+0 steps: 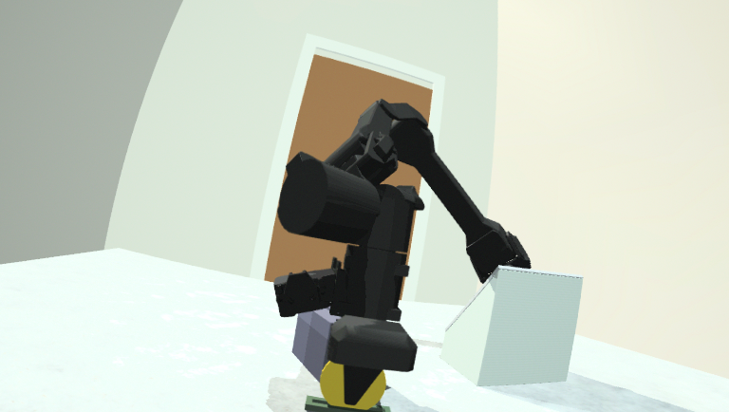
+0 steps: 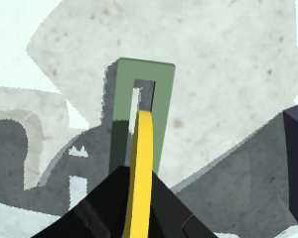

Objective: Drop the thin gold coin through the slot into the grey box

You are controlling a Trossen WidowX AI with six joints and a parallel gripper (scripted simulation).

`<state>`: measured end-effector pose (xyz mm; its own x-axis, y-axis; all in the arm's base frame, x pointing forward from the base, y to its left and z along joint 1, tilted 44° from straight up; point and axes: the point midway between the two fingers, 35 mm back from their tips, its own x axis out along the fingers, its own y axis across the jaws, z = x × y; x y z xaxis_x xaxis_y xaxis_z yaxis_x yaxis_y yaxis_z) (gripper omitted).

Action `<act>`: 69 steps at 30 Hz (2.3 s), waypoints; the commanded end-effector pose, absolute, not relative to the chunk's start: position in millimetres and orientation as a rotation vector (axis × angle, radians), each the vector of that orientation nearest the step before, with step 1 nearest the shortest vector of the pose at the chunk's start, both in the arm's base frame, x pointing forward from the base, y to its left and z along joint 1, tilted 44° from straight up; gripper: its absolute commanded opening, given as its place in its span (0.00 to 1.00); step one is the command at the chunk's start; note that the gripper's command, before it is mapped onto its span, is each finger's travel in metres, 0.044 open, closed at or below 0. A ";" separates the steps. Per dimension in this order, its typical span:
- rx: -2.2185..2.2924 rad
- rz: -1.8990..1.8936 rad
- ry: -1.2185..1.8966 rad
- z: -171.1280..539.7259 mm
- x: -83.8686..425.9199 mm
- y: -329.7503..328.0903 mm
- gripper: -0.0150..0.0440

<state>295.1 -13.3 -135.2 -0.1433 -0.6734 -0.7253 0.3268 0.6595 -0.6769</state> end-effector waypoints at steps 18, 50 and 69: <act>-0.308 -0.886 1.476 -116.8 302.2 5.7 0.25; -0.246 -0.945 1.437 -67.1 308.3 51.7 0.25; 0.228 -1.347 1.067 -67.4 303.7 53.6 0.25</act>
